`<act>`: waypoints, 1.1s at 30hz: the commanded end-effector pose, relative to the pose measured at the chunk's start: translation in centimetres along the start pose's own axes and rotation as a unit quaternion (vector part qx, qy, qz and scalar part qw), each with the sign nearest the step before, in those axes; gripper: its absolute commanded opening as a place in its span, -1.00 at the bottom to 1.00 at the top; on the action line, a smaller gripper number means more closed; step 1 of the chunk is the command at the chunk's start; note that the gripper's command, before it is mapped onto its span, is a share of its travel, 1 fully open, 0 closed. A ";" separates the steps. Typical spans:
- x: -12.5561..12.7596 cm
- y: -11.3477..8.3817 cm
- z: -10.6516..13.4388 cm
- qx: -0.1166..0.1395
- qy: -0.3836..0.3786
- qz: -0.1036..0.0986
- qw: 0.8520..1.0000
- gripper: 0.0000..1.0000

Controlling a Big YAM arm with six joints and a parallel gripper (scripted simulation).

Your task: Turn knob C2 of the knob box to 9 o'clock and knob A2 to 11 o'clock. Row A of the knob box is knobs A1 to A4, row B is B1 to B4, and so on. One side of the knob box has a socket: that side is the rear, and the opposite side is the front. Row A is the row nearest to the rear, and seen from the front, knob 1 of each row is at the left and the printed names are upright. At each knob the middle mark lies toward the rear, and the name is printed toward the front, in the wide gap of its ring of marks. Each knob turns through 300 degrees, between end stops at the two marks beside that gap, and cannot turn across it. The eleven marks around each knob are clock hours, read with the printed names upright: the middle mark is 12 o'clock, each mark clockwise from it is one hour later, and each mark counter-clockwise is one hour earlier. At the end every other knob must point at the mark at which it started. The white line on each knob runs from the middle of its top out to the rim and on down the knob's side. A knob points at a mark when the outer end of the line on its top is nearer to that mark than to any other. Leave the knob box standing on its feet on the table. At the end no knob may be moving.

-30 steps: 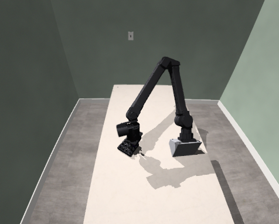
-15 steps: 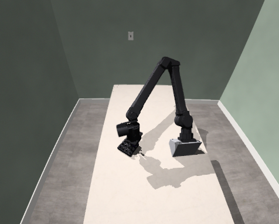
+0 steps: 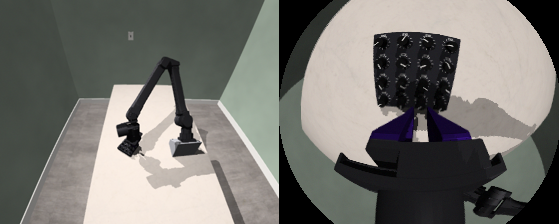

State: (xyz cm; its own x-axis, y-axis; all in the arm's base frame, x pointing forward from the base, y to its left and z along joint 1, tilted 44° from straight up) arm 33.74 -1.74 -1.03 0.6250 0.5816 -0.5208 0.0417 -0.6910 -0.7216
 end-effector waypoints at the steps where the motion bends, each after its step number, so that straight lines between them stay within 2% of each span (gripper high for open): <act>1: 0.0 0.8 -0.1 0.000 0.000 0.002 1.000 -0.65; 8: 0.0 1.2 -0.1 0.000 0.000 0.002 1.000 -0.65; 9: 0.5 0.9 -0.5 -0.003 0.002 -0.003 1.000 -0.65; 14: 0.1 1.5 -0.2 -0.001 0.001 0.001 1.000 -0.65; 33: 0.2 1.3 -0.2 -0.003 0.002 -0.002 1.000 -0.65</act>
State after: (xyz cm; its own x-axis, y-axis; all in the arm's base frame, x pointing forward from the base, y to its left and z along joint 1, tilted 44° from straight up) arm 33.83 -2.49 -1.81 0.6259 0.5814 -0.5199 0.0419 -0.6906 -0.7220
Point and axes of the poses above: the point where the finger pads meet when closed, its own y axis out along the fingers, its own x axis across the jaws, z = x × y, the point moved 2 cm from there along -y, back along the fingers, and after that the axes turned 10 degrees about y, right-handed, at the moved point
